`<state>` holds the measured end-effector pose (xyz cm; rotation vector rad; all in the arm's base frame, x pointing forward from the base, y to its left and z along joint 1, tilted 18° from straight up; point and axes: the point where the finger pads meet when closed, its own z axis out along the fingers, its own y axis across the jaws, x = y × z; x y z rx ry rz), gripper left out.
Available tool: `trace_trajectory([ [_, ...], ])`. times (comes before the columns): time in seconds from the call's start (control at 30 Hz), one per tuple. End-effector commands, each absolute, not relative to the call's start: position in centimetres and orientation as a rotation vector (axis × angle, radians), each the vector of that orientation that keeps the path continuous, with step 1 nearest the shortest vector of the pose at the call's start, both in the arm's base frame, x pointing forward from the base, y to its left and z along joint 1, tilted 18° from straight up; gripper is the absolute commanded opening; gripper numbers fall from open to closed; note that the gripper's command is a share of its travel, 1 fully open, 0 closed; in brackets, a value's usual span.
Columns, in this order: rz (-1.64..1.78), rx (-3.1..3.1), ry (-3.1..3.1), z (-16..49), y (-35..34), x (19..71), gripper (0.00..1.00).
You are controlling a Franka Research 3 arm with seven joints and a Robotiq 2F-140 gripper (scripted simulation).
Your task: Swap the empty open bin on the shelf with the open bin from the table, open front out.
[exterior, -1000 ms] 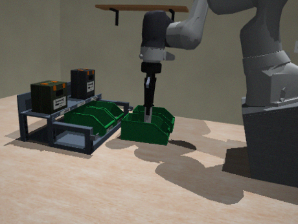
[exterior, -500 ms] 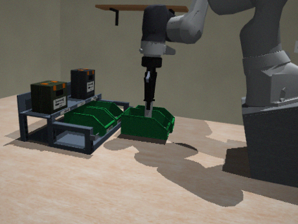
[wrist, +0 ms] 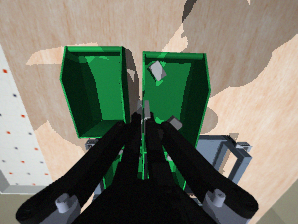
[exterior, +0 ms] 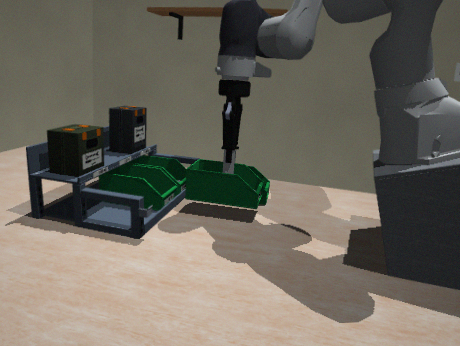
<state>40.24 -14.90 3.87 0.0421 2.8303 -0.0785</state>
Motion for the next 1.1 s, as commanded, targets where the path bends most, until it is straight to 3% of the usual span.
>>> trace_trajectory([
  [0.0, -0.079, 0.005, 2.836, 3.9, -14.8, 40.1, 0.0],
  [0.43, -0.078, 0.008, 2.836, 3.8, -13.6, 40.1, 0.0],
  [1.07, -0.073, 0.044, 2.835, 2.7, -1.7, 39.7, 0.0],
])
